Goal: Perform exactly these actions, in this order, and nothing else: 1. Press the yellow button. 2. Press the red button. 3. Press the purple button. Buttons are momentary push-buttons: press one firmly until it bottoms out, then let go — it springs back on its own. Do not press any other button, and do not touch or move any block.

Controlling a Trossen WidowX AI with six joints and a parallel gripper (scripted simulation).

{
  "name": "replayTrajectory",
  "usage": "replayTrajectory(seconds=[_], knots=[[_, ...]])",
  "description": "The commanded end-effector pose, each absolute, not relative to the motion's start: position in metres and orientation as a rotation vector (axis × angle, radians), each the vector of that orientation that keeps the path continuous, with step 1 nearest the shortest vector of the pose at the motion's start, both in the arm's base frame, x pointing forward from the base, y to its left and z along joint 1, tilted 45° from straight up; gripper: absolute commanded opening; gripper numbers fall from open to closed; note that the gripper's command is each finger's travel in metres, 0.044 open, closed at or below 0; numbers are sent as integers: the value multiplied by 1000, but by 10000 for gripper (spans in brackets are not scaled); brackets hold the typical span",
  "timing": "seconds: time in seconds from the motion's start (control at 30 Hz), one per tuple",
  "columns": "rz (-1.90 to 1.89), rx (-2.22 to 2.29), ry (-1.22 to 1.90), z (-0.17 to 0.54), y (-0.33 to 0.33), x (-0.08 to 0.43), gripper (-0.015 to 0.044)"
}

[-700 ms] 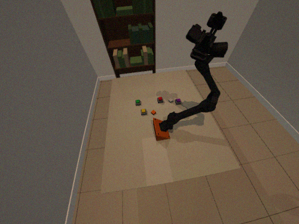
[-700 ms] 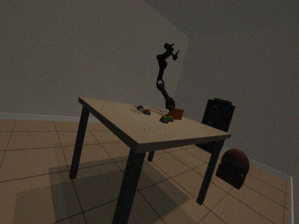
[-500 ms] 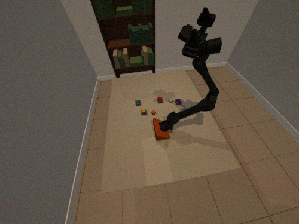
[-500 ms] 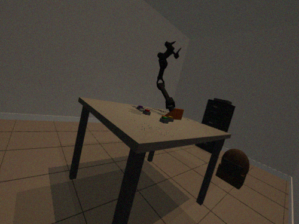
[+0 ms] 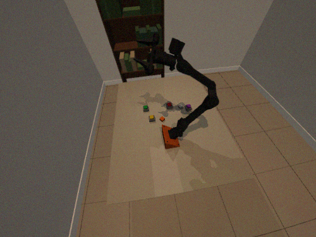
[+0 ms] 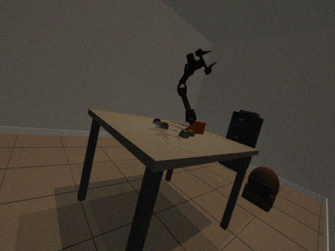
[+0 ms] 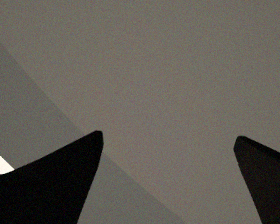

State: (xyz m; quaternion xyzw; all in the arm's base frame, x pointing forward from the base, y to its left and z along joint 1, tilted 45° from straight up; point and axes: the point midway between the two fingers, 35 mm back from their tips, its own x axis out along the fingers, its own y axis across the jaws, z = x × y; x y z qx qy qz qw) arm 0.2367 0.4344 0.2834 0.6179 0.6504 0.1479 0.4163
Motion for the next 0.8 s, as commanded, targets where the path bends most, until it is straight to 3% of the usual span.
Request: replayTrajectory(seconds=[0.0,0.2,0.4,0.6,0.77], knots=[[136,1388,1555,208,420,253,400],[-201,983,1467,97,365,258,400],[-488,365,1438,14,270,238,400],[-664,-451,1489,-7,162,210,400],[-672,-527,1497,-6,154,208,400]])
